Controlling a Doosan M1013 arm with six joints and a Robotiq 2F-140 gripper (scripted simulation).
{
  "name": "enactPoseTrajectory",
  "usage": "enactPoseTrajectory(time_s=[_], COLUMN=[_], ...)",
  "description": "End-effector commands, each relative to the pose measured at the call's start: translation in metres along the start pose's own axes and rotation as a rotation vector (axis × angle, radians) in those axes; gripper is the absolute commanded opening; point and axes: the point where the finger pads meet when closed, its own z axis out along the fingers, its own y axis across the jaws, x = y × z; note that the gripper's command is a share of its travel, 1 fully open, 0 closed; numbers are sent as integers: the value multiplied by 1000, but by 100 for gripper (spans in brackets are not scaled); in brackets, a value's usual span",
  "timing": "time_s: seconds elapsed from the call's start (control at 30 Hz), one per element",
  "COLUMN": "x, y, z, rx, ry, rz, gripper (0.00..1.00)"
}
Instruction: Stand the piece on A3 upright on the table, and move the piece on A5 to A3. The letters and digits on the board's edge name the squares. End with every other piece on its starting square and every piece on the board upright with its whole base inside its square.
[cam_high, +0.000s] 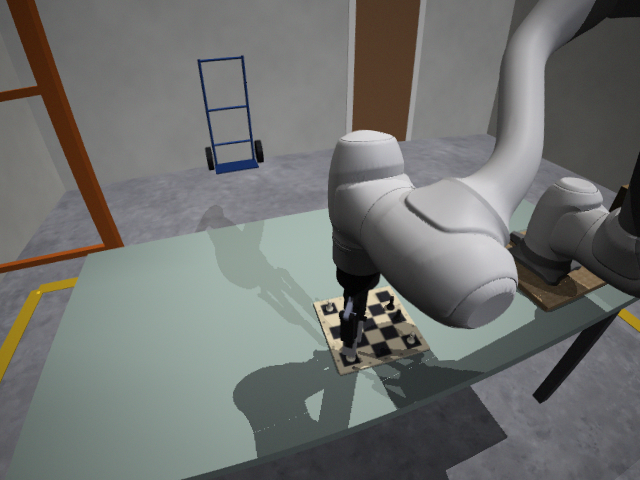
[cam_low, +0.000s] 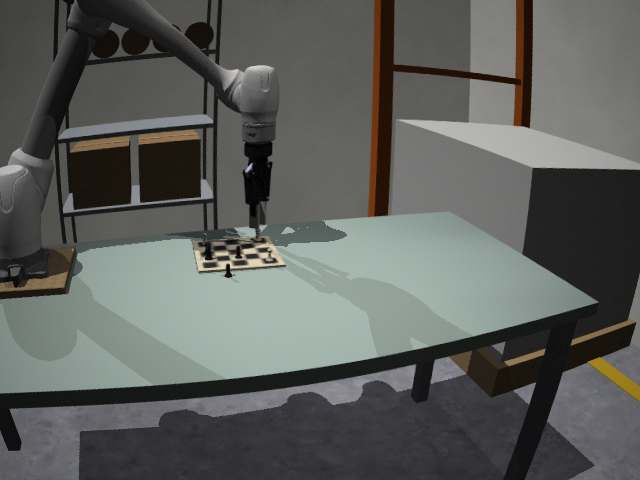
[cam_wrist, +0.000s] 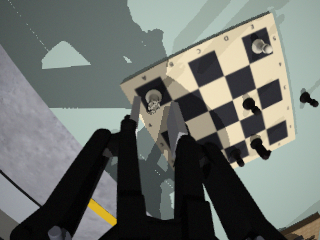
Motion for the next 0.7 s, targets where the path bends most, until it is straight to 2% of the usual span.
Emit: enactPoseTrajectory(time_s=[0.0,0.3,0.67], x=[0,0,0], y=[0,0,0], z=[0,1,14], rx=[0,0,0], ry=[0,0,0], rz=[0,0,0], gripper=[22,22,22])
